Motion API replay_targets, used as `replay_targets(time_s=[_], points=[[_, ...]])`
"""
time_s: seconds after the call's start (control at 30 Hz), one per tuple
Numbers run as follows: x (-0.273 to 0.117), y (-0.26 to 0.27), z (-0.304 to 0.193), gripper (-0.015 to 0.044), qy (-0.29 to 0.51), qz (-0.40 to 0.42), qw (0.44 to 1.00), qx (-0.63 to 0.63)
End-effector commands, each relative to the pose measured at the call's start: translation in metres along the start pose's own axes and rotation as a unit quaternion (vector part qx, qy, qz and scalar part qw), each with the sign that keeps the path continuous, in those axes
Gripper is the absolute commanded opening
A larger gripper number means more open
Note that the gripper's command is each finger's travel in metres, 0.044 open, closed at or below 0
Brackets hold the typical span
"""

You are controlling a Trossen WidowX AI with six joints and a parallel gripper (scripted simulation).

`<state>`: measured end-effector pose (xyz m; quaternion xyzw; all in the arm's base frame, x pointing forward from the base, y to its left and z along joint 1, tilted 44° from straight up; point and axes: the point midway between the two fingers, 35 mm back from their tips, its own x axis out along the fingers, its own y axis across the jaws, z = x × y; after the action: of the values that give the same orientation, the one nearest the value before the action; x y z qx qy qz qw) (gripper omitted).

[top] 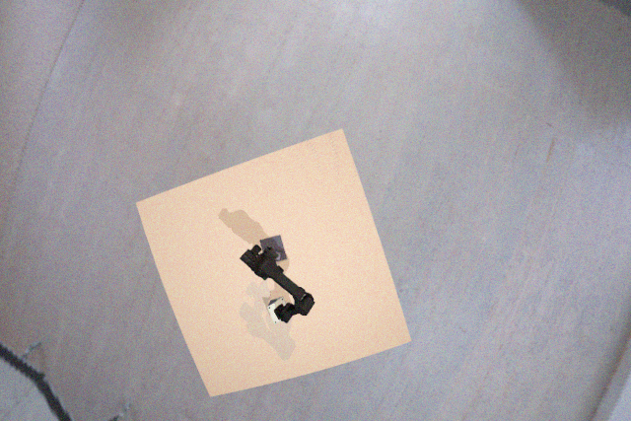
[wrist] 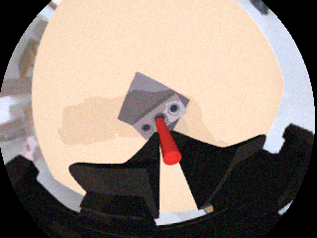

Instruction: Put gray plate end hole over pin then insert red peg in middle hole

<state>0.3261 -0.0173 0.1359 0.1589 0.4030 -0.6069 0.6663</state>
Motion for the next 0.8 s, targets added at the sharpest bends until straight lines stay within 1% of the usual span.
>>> replay_targets(time_s=[0.0,0.47,0.77], points=[[0.000,0.000,0.001,0.0000,0.000,0.000,1.000,0.000],[0.000,-0.002,0.003,0.0000,0.000,0.000,1.000,0.000],[0.011,-0.001,0.003,0.0000,-0.002,0.000,1.000,-0.002]])
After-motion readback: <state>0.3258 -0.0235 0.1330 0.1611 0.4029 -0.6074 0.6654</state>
